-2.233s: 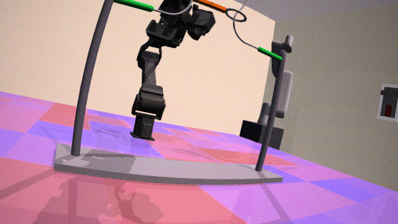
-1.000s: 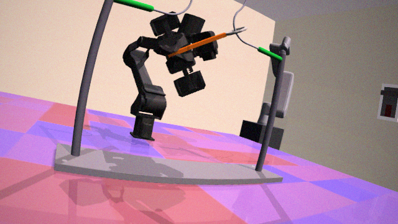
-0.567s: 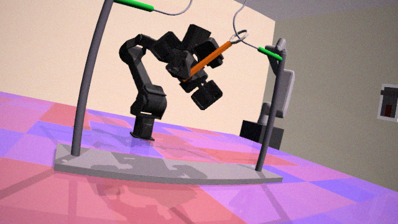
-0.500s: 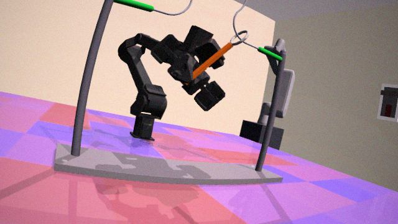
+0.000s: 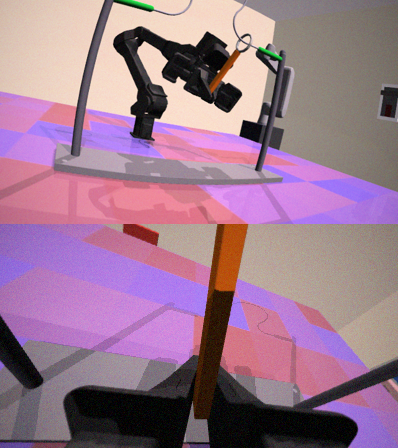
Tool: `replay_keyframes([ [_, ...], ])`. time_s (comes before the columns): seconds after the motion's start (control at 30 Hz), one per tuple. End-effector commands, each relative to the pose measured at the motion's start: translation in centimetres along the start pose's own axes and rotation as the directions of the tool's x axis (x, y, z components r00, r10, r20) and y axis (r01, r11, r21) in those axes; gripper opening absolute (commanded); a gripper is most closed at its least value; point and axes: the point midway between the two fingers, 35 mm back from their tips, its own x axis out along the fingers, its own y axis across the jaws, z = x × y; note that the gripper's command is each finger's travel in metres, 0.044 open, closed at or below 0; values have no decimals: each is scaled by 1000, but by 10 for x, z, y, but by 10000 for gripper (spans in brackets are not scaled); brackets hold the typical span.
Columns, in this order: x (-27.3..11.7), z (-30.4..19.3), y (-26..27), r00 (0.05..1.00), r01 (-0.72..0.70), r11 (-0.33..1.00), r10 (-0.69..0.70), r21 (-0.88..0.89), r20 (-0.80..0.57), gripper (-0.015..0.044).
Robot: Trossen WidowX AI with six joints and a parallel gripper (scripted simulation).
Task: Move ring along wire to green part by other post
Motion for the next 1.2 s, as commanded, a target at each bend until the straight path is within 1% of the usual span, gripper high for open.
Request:
replay_keyframes([
  [0.0,-2,2,9,1000,-20,998,20,56,-4,-150],
  [0.43,-7,5,35,997,-69,984,72,163,-12,-150],
  [1.17,-12,10,61,996,-83,977,87,194,-11,-150],
])
